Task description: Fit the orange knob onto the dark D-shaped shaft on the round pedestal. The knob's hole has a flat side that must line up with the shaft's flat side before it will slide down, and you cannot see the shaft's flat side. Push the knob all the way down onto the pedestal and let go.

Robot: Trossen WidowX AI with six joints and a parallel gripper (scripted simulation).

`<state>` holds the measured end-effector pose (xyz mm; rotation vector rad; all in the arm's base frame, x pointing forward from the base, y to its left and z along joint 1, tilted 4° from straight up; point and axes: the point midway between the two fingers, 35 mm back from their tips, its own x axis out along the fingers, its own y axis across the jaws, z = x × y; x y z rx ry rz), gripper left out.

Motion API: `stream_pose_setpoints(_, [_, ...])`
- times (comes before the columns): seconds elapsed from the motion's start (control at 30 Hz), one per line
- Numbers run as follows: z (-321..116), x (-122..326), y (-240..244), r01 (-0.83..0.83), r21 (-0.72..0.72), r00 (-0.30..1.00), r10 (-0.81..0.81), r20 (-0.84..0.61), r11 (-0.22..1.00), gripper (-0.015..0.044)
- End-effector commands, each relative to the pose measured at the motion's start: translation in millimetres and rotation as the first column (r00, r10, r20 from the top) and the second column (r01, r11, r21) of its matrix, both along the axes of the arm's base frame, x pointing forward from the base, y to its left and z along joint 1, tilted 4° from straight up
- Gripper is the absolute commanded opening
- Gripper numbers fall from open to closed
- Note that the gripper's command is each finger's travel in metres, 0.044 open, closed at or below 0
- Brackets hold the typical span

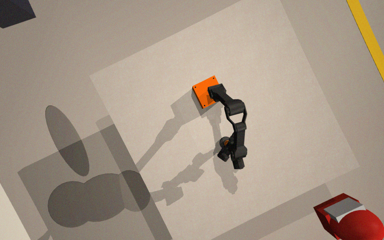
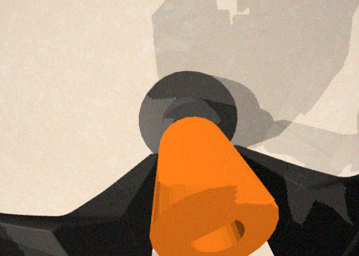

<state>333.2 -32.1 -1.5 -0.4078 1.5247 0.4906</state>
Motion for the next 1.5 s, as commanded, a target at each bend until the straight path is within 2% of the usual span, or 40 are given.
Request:
stream_pose_setpoints(0.0, [-0.6, -0.9, -0.8, -0.003, -0.004, 1.000, 0.003, 0.010, 1.000, 0.0000])
stream_pose_setpoints(0.37, [3.9, -0.5, -1.0, -0.003, -0.004, 1.000, 0.003, 0.010, 1.000, 0.0000])
stream_pose_setpoints(0.5, [5.7, -0.3, -1.0, -0.055, -0.004, 0.998, 0.055, 0.013, 0.998, 0.0000])
stream_pose_setpoints(1.47, [-1.8, 3.9, -0.1, -0.055, -0.004, 0.998, 0.055, 0.013, 0.998, 0.0000])
